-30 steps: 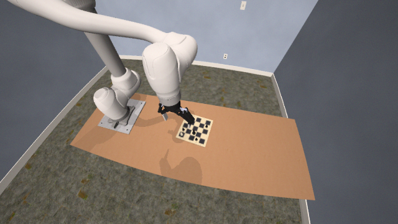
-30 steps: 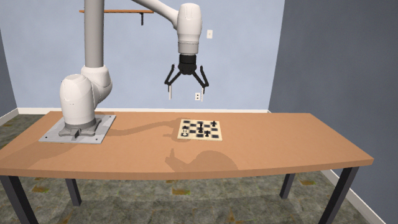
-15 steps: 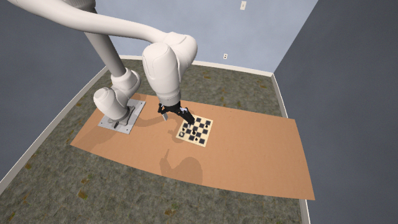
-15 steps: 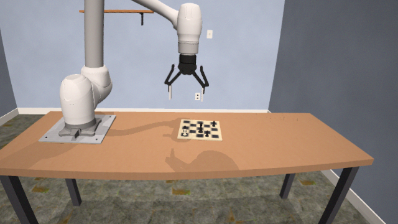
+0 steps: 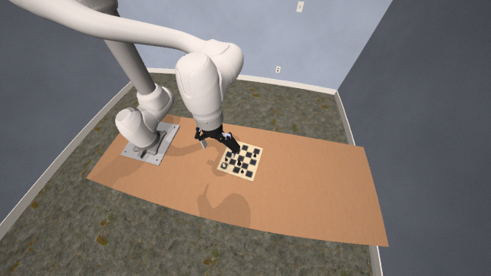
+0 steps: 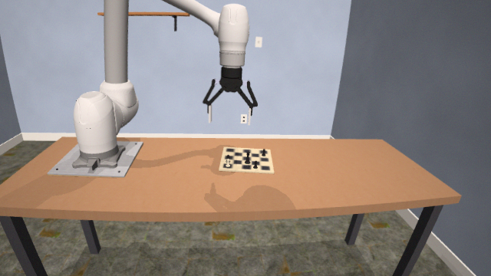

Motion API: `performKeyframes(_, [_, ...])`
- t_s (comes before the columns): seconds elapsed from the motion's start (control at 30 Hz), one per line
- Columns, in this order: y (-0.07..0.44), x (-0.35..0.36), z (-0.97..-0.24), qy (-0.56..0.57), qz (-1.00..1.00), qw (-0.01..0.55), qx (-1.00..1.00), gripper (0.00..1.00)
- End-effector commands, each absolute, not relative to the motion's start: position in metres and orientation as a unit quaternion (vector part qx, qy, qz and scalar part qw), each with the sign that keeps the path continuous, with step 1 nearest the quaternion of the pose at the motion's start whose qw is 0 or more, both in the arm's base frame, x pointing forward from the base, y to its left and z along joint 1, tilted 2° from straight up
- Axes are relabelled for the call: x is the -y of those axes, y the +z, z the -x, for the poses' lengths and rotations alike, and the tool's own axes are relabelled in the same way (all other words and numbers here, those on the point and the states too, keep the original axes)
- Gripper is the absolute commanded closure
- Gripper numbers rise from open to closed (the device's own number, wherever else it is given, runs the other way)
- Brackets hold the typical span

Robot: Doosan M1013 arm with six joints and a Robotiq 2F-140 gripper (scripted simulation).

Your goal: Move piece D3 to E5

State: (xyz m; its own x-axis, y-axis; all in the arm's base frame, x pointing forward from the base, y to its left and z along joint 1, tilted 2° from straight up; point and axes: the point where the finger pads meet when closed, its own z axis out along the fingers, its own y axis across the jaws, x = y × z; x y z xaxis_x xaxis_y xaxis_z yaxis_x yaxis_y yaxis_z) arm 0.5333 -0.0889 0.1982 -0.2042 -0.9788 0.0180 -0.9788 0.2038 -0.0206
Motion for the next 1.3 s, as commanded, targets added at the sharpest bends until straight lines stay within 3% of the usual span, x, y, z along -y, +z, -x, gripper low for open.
performKeyframes(0.0, [0.1983,0.0889,-0.5333,0.014,-0.631,0.000,0.776,0.00])
performKeyframes(1.27, [0.1983,0.0889,-0.5333,0.014,-0.631,0.000,0.776,0.00])
